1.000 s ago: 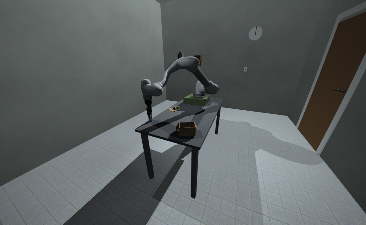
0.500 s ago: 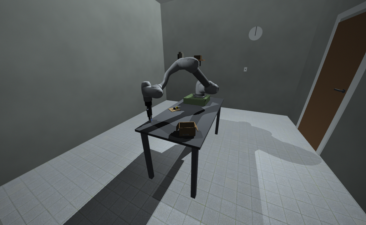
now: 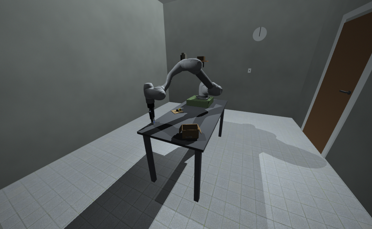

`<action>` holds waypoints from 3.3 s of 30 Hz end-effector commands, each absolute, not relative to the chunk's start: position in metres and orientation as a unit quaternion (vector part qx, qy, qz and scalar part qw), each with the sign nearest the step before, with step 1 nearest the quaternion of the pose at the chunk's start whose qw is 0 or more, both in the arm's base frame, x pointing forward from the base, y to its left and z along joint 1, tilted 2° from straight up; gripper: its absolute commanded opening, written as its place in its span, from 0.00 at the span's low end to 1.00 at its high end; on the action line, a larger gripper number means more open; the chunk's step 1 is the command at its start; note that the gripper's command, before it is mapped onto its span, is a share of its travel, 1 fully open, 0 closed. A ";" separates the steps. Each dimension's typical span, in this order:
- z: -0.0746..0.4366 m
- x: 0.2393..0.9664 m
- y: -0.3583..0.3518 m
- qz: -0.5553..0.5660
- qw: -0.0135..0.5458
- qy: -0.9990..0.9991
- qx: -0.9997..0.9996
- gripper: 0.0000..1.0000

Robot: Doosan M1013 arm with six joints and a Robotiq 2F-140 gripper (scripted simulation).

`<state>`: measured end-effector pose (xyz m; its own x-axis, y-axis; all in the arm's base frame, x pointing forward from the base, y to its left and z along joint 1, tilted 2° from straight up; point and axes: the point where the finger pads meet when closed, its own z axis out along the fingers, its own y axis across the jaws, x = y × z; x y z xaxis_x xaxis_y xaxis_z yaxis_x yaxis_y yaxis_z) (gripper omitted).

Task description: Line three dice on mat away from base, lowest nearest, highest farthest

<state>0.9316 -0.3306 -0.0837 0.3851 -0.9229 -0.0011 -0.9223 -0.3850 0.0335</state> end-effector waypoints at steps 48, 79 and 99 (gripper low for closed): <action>-0.082 0.932 -0.331 -0.009 0.013 -0.554 0.832 0.21; 0.007 0.935 -0.330 -0.009 0.013 -0.554 0.832 0.21; 0.027 0.887 -0.331 -0.009 0.013 -0.511 0.860 0.21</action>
